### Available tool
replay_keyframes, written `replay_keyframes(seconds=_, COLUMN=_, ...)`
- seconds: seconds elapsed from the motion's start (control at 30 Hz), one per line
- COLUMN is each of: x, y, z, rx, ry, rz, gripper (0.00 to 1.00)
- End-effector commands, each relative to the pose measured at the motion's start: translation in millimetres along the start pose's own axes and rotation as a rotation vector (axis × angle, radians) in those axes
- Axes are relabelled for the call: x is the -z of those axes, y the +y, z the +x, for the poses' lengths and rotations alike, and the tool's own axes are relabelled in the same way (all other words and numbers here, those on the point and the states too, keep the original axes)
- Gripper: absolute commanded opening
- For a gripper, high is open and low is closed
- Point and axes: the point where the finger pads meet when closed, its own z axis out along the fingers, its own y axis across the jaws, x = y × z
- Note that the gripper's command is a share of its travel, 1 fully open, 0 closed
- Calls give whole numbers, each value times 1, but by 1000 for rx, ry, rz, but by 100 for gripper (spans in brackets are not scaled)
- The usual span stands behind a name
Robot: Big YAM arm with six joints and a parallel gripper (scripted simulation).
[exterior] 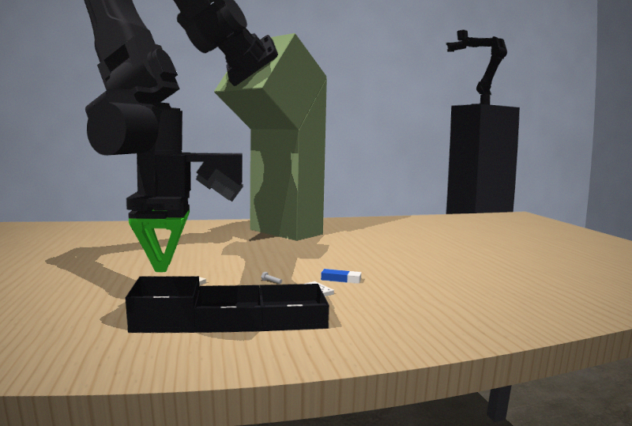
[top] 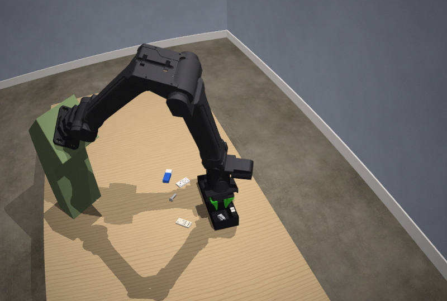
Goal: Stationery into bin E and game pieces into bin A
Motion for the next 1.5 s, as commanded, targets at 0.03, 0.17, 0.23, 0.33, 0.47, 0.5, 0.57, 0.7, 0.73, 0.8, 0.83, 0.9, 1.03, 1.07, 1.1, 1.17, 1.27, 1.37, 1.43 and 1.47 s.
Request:
replay_keyframes(seconds=0.03, x=0, y=-1, z=-15, rx=6, ry=-14, rz=6, gripper=30)
replay_keyframes(seconds=0.17, x=0, y=-1, z=-15, rx=6, ry=-14, rz=6, gripper=30)
replay_keyframes(seconds=0.23, x=0, y=-1, z=-15, rx=6, ry=-14, rz=7, gripper=30)
replay_keyframes(seconds=0.33, x=0, y=-1, z=-15, rx=5, ry=-14, rz=7, gripper=30)
replay_keyframes(seconds=0.47, x=0, y=-1, z=-15, rx=5, ry=-14, rz=7, gripper=30)
replay_keyframes(seconds=0.5, x=0, y=-1, z=-15, rx=5, ry=-14, rz=7, gripper=30)
replay_keyframes(seconds=0.57, x=0, y=-2, z=-17, rx=5, ry=-13, rz=8, gripper=30)
replay_keyframes(seconds=0.7, x=1, y=3, z=-25, rx=-44, ry=-14, rz=6, gripper=38)
replay_keyframes(seconds=0.73, x=1, y=7, z=-33, rx=-94, ry=-15, rz=6, gripper=38)
replay_keyframes(seconds=0.8, x=2, y=16, z=-47, rx=-194, ry=-15, rz=5, gripper=38)
replay_keyframes(seconds=0.83, x=2, y=20, z=-55, rx=-234, ry=-14, rz=5, gripper=38)
replay_keyframes(seconds=0.9, x=3, y=29, z=-70, rx=-290, ry=-8, rz=5, gripper=38)
replay_keyframes(seconds=1.03, x=4, y=37, z=-85, rx=-362, ry=-14, rz=1, gripper=38)
replay_keyframes(seconds=1.07, x=4, y=42, z=-92, rx=-384, ry=-16, rz=0, gripper=38)
replay_keyframes(seconds=1.1, x=5, y=46, z=-100, rx=-392, ry=-16, rz=0, gripper=38)
replay_keyframes(seconds=1.17, x=6, y=55, z=-114, rx=-391, ry=-17, rz=-1, gripper=38)
replay_keyframes(seconds=1.27, x=7, y=68, z=-136, rx=-389, ry=-17, rz=-2, gripper=38)
replay_keyframes(seconds=1.37, x=8, y=81, z=-158, rx=-388, ry=-17, rz=-3, gripper=38)
replay_keyframes(seconds=1.43, x=9, y=90, z=-172, rx=-387, ry=-17, rz=-4, gripper=38)
replay_keyframes(seconds=1.47, x=9, y=94, z=-179, rx=-386, ry=-16, rz=-4, gripper=38)
